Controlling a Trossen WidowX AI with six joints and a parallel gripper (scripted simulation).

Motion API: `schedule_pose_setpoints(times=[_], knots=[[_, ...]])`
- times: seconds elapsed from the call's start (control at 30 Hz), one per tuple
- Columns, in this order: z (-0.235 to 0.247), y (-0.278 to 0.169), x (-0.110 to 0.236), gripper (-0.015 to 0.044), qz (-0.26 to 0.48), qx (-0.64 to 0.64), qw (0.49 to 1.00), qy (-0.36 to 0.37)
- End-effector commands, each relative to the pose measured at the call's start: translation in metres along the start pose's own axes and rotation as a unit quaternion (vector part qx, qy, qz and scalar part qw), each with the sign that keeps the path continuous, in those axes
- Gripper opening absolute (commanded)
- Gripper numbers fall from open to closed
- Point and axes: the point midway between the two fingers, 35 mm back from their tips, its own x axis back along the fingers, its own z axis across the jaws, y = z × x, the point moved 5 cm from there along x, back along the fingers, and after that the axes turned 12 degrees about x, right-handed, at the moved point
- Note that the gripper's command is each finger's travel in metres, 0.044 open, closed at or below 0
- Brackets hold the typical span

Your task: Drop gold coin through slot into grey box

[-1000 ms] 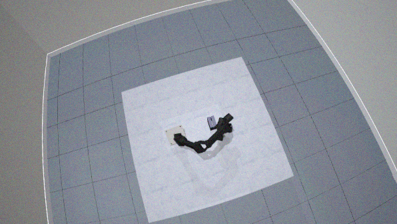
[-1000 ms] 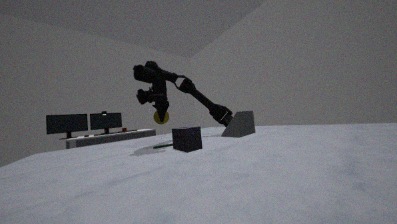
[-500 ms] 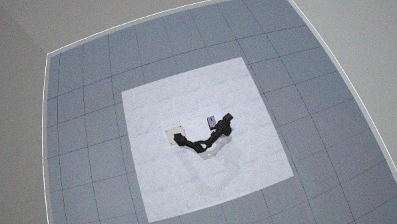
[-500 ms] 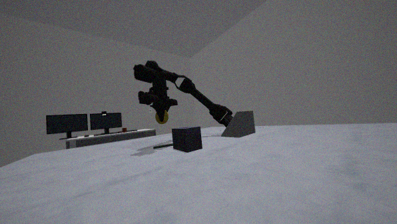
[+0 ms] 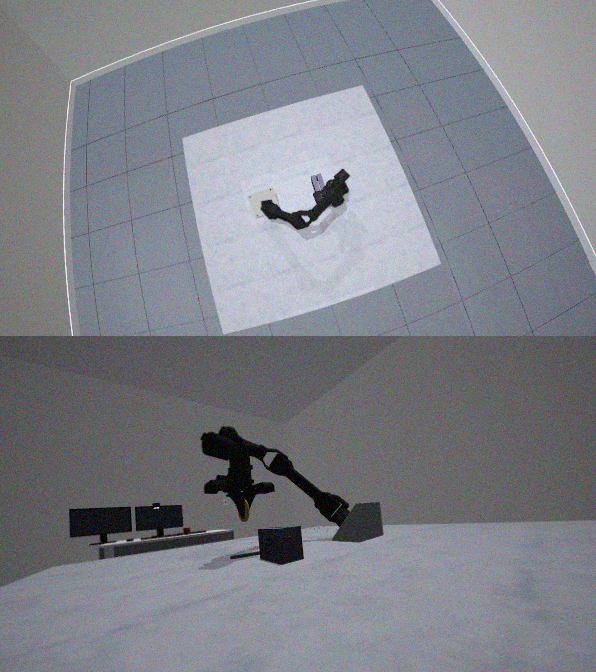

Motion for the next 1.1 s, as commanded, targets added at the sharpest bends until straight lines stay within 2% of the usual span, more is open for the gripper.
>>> schedule_pose_setpoints(times=[0.0,0.2,1.07], knots=[[0.000,-0.001,0.000,0.0000,0.002,-0.036,0.999,-0.001],[0.000,-0.005,0.000,0.0000,0.003,-0.036,0.999,-0.001],[0.005,-0.071,0.002,0.0000,0.008,-0.033,0.999,0.003]])
